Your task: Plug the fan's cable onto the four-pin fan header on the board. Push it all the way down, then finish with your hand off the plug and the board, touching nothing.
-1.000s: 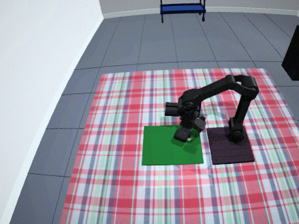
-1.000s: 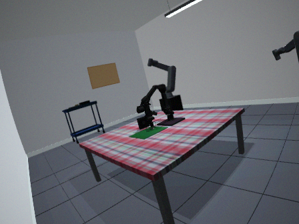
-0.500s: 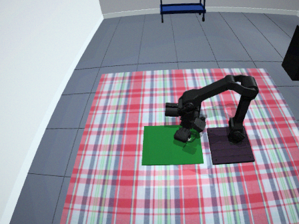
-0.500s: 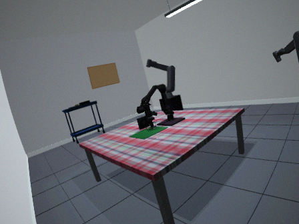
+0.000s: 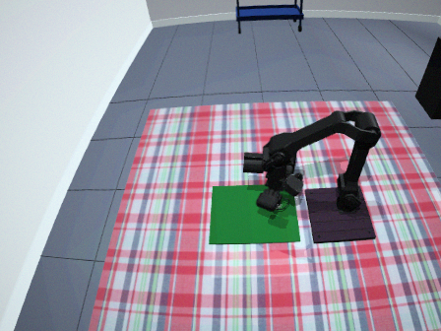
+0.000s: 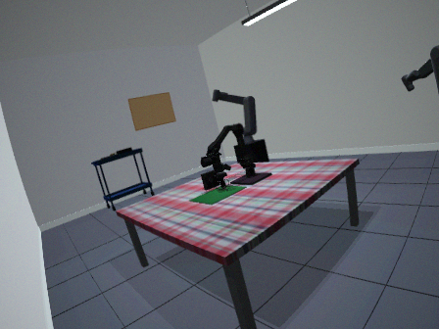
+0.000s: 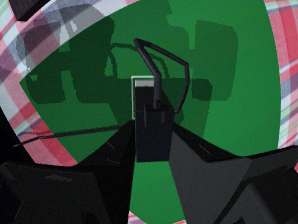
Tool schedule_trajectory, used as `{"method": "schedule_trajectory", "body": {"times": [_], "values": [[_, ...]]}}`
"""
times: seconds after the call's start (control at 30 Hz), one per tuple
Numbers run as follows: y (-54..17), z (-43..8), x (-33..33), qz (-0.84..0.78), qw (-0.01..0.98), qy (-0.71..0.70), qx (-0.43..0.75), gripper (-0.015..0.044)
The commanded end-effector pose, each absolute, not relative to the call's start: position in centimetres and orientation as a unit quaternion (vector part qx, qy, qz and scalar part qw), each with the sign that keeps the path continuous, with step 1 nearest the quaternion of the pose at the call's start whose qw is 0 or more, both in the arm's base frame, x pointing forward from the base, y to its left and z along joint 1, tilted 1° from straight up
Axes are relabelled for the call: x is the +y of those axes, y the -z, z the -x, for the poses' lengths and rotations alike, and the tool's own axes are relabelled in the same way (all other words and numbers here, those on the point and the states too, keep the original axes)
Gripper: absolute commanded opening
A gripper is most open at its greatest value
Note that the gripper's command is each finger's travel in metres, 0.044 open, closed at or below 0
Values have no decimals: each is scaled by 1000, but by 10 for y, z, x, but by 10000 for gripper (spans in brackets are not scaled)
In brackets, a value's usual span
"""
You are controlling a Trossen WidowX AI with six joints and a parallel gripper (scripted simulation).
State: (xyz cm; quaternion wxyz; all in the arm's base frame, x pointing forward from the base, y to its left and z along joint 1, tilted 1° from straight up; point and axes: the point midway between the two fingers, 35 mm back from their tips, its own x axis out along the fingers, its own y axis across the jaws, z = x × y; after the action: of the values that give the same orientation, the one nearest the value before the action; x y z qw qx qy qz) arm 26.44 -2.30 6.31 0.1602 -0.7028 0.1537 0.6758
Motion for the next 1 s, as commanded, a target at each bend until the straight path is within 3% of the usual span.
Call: {"method": "schedule_trajectory", "body": {"times": [0.0, 0.73, 0.97], "values": [[-59, -264, -23, 702, 159, -677, 152, 0], [-48, -265, -23, 702, 159, -677, 152, 0], [-51, -264, -24, 703, 159, -676, 155, 184]]}}
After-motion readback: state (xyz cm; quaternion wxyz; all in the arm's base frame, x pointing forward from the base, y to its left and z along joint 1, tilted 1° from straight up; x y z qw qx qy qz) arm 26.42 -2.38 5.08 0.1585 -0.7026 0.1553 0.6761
